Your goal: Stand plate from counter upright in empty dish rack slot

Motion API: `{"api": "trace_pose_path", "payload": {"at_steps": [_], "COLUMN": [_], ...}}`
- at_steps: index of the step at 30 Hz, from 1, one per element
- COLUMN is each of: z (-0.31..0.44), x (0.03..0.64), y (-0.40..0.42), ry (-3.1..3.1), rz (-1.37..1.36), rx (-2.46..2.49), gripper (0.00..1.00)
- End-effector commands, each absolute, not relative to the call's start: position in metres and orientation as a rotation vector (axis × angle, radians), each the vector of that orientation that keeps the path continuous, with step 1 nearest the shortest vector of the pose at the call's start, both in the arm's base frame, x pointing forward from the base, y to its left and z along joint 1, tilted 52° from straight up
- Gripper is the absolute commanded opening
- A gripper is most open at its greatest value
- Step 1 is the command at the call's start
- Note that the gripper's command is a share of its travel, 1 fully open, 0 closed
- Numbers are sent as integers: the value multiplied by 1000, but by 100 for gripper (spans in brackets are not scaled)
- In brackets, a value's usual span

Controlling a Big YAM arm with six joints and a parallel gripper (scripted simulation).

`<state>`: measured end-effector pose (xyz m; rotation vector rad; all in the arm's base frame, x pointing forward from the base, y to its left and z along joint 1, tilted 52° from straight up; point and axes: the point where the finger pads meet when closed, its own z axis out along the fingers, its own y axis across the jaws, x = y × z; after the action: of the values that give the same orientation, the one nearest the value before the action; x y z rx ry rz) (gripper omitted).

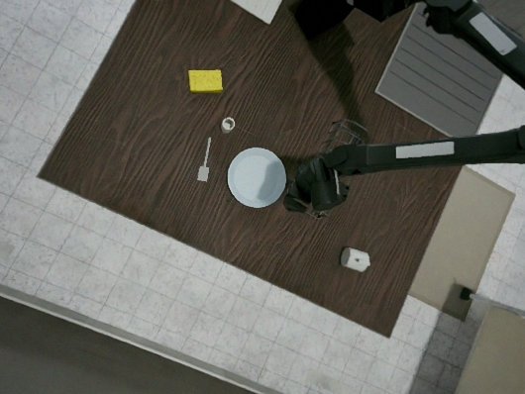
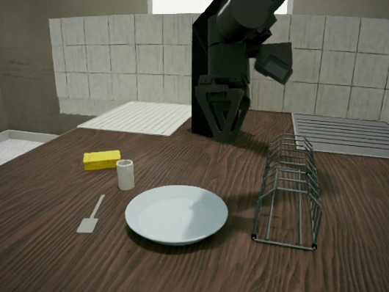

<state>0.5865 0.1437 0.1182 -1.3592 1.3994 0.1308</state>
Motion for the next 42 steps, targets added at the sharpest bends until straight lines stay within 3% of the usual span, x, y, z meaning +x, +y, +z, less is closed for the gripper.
{"api": "trace_pose_path", "payload": {"at_steps": [1, 16, 28, 29, 42], "z": [109, -21, -26, -26, -37], "x": [581, 507, 505, 505, 502], "y": [157, 154, 147, 147, 146], "ry": [1391, 1490, 1472, 1472, 1493], "rz": [134, -137, -218, -218, -211], "rx": [-1305, -1087, -1009, -1009, -1026], "gripper": [100, 100, 100, 26, 26]}}
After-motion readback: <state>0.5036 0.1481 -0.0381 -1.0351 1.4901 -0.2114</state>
